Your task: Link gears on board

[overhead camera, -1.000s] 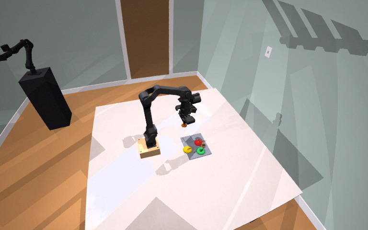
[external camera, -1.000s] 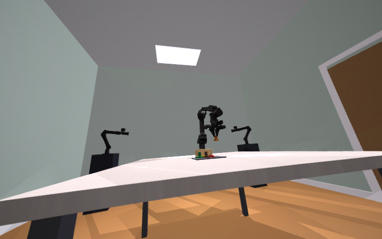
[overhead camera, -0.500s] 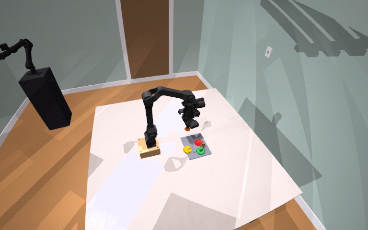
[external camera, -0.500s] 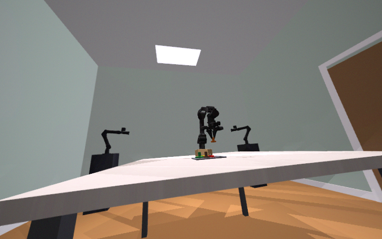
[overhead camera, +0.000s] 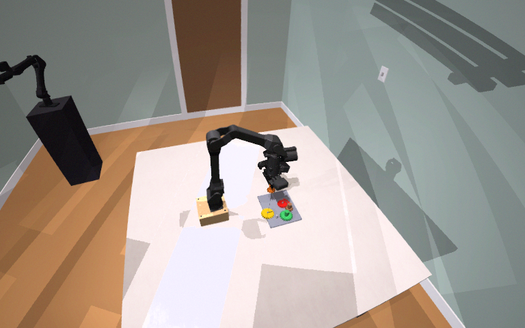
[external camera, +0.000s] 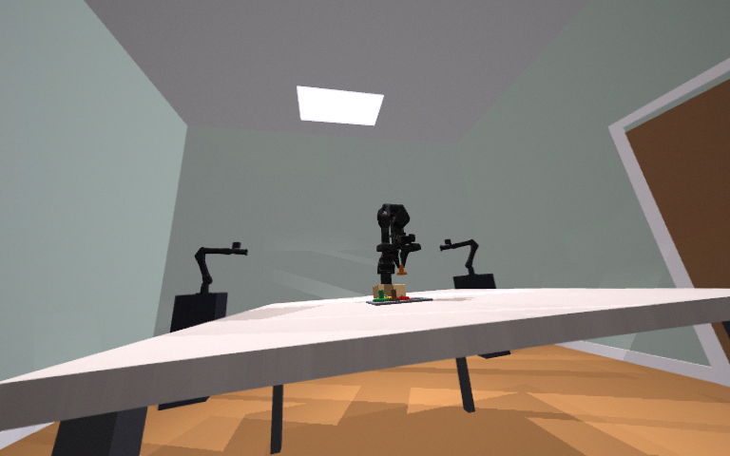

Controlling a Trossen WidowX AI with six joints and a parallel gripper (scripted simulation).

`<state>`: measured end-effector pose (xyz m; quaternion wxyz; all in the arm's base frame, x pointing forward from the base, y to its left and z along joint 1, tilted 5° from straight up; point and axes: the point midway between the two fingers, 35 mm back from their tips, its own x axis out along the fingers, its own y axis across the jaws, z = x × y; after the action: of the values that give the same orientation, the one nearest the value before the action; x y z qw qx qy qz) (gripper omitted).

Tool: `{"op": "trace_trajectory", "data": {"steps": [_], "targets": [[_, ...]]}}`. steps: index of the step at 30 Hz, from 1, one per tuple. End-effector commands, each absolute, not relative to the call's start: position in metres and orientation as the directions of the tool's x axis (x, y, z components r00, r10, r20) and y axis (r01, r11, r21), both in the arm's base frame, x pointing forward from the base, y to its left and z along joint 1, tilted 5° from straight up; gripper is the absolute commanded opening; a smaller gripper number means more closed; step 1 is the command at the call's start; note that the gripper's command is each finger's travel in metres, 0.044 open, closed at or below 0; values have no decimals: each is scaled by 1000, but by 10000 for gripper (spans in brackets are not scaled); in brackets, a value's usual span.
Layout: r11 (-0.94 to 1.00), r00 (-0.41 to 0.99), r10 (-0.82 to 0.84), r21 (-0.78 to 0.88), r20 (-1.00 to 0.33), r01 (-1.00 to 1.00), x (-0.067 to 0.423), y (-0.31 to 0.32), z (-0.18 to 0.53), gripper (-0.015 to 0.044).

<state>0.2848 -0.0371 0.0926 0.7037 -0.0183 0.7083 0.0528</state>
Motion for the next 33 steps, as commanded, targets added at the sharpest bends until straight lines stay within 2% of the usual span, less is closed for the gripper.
{"op": "trace_trajectory", "data": {"steps": [1, 33], "targets": [[993, -12, 45, 46, -999, -107, 285, -47, 88, 0], [988, -16, 47, 49, -999, -144, 281, -121, 52, 0]]}}
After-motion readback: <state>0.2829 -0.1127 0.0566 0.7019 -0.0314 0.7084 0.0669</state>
